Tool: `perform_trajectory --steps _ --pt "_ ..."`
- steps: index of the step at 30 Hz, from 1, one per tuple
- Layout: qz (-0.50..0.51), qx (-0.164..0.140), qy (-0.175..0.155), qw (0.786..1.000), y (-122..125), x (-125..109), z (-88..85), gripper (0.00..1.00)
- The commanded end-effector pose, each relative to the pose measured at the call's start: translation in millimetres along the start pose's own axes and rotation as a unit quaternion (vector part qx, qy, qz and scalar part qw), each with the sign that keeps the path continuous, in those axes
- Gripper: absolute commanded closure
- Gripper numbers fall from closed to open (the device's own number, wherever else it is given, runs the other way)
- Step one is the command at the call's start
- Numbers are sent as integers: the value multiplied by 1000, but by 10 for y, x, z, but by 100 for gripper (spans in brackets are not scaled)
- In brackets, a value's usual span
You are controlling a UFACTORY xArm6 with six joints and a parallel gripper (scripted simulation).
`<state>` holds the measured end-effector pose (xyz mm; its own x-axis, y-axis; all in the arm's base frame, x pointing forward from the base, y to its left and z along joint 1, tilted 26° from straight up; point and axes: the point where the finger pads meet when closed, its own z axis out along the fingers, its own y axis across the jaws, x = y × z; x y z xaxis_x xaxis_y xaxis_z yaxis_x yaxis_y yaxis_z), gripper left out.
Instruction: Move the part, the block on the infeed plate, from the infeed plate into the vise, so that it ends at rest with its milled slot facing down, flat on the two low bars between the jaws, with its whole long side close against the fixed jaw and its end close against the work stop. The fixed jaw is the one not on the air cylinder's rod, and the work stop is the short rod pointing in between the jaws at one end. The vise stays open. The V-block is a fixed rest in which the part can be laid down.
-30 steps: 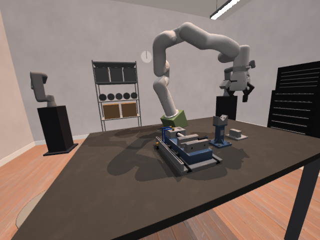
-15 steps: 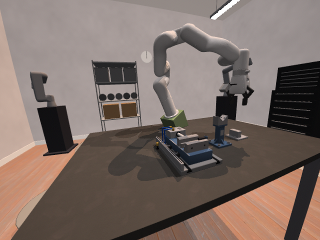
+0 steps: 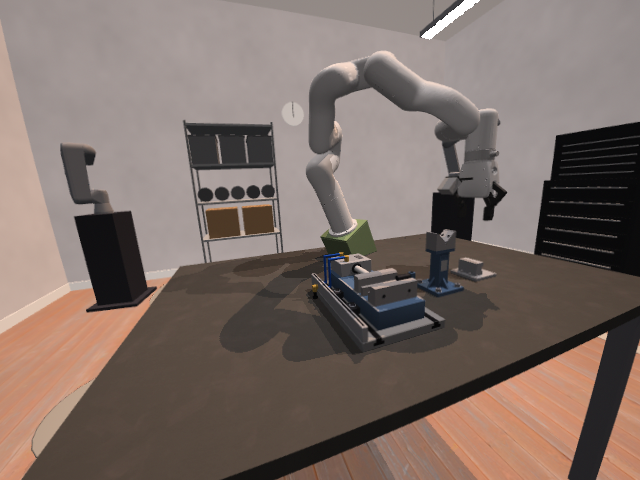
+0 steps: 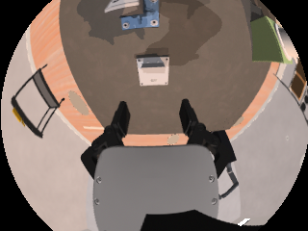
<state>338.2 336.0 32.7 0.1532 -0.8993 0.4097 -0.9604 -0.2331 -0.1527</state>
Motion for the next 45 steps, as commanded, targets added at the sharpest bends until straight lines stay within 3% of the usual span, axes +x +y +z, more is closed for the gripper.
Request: perform_trajectory --steps 1,32,45 --pt "1 2 -2 1000 -16 -10 45 11" --pt "1 2 -2 1000 -18 -11 833 11" --pt "1 2 -2 1000 -19 -12 1089 11"
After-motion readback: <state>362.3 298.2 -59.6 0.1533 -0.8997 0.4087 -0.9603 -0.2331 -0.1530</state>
